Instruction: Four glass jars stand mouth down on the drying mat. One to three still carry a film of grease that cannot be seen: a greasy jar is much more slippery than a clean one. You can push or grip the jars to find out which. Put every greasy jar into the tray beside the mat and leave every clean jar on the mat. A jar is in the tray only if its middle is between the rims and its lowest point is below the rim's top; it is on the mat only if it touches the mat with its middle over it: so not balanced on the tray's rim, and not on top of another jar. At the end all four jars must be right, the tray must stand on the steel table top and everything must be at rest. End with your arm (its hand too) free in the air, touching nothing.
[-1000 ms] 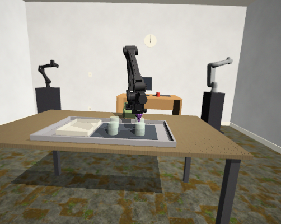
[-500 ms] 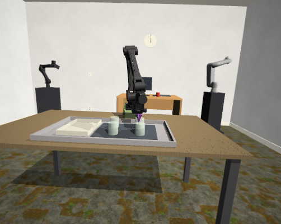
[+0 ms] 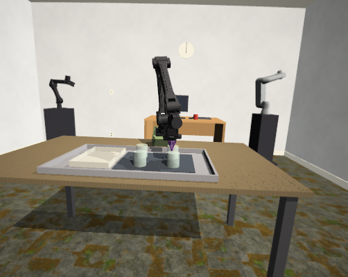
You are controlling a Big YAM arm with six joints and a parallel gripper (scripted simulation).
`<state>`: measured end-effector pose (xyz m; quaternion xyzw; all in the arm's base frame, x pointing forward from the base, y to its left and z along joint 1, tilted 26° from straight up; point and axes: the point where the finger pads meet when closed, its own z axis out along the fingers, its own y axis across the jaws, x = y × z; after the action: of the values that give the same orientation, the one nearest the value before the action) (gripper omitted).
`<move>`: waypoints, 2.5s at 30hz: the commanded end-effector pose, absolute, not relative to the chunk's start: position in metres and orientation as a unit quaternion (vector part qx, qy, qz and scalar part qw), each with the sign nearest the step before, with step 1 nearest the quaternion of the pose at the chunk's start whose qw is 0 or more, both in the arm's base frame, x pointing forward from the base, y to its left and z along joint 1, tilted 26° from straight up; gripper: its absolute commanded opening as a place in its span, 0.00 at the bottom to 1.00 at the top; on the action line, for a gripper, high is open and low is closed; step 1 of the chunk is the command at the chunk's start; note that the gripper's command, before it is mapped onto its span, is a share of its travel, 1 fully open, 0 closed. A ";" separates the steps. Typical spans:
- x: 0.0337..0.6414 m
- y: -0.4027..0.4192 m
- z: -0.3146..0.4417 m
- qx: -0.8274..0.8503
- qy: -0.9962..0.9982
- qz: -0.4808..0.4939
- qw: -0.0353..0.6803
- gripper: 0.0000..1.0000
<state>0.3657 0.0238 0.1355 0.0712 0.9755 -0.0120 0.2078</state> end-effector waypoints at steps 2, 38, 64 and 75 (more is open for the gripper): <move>0.367 0.026 0.143 0.075 0.972 -0.010 0.223 0.00; 0.386 0.023 0.152 0.075 0.972 -0.010 0.223 0.00; 0.386 0.023 0.152 0.075 0.972 -0.010 0.223 0.00; 0.393 0.024 0.160 0.075 0.972 -0.010 0.223 0.00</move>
<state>0.3740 0.0246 0.1403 0.0724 0.9756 -0.0125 0.2070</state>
